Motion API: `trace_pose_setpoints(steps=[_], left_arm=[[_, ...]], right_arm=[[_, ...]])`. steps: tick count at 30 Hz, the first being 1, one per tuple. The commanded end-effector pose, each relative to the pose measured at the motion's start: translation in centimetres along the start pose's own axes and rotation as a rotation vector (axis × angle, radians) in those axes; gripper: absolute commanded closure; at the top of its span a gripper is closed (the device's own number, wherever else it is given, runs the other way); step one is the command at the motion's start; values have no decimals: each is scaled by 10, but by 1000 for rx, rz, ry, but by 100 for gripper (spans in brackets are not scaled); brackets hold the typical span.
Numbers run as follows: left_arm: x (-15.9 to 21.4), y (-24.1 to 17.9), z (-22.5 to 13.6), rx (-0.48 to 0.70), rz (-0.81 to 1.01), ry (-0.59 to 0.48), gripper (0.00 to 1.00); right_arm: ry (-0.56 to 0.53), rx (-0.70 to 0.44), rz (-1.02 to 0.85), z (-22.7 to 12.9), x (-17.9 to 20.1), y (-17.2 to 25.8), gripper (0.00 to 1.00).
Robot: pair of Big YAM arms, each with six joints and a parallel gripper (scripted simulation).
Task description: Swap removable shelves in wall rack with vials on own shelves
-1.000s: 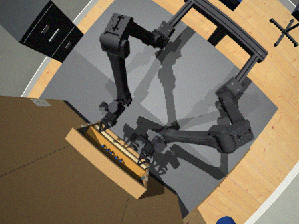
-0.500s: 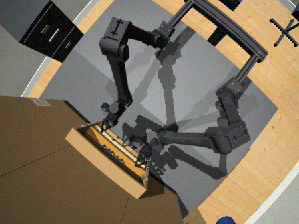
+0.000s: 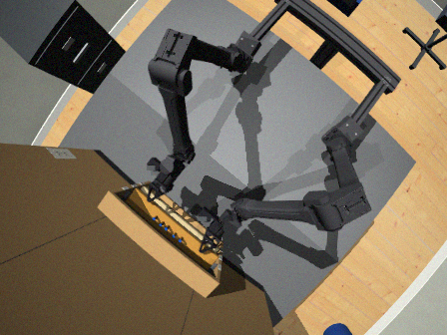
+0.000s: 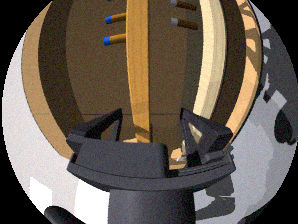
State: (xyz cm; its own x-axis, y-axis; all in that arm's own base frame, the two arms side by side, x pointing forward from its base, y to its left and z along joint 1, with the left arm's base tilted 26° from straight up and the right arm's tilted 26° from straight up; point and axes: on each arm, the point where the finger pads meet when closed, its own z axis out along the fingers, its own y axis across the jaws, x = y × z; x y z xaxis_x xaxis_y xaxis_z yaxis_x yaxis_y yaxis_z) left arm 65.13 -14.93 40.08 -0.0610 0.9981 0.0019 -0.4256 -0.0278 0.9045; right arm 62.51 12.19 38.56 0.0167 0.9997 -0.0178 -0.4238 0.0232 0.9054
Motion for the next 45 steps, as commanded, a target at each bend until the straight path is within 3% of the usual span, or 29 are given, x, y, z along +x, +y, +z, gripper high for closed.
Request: trace_pose_setpoints(steps=[1, 14, 21, 25, 28, 30, 31, 34, 35, 36, 41, 45], left_arm=[[2, 6, 24, -17, -15, 6, 16], [-8, 9, 36, -14, -15, -5, 16], [-4, 17, 28, -25, -20, -4, 73], [-3, 16, 26, -22, -18, -3, 82], [-3, 16, 26, -22, -18, -3, 82], [-2, 15, 25, -20, -18, -3, 88], [-2, 13, 24, -17, -15, -4, 99], [-2, 12, 22, -14, -13, -5, 100], [-2, 12, 21, -13, -13, -5, 100], [-1, 11, 21, -12, -12, -5, 89], [-2, 15, 23, -20, -15, -3, 88], [-1, 15, 23, -20, -11, -2, 88]], right_arm=[[-12, -18, 6, 26, -5, 1, 16], [-11, -18, 6, 43, -4, 2, 16], [-13, -19, 5, 54, -5, 2, 16], [-12, -18, 7, 62, -6, 4, 16], [-10, -17, 3, 63, -4, 6, 16], [-14, -34, 5, 60, -6, 22, 16], [-8, -30, 6, 55, -2, 18, 16], [-6, -28, 7, 53, -1, 17, 16], [-6, -28, 7, 53, -1, 16, 24], [-6, -27, 7, 52, -1, 16, 33], [-6, -24, 5, 51, -1, 15, 73], [-5, -23, 4, 50, -1, 14, 79]])
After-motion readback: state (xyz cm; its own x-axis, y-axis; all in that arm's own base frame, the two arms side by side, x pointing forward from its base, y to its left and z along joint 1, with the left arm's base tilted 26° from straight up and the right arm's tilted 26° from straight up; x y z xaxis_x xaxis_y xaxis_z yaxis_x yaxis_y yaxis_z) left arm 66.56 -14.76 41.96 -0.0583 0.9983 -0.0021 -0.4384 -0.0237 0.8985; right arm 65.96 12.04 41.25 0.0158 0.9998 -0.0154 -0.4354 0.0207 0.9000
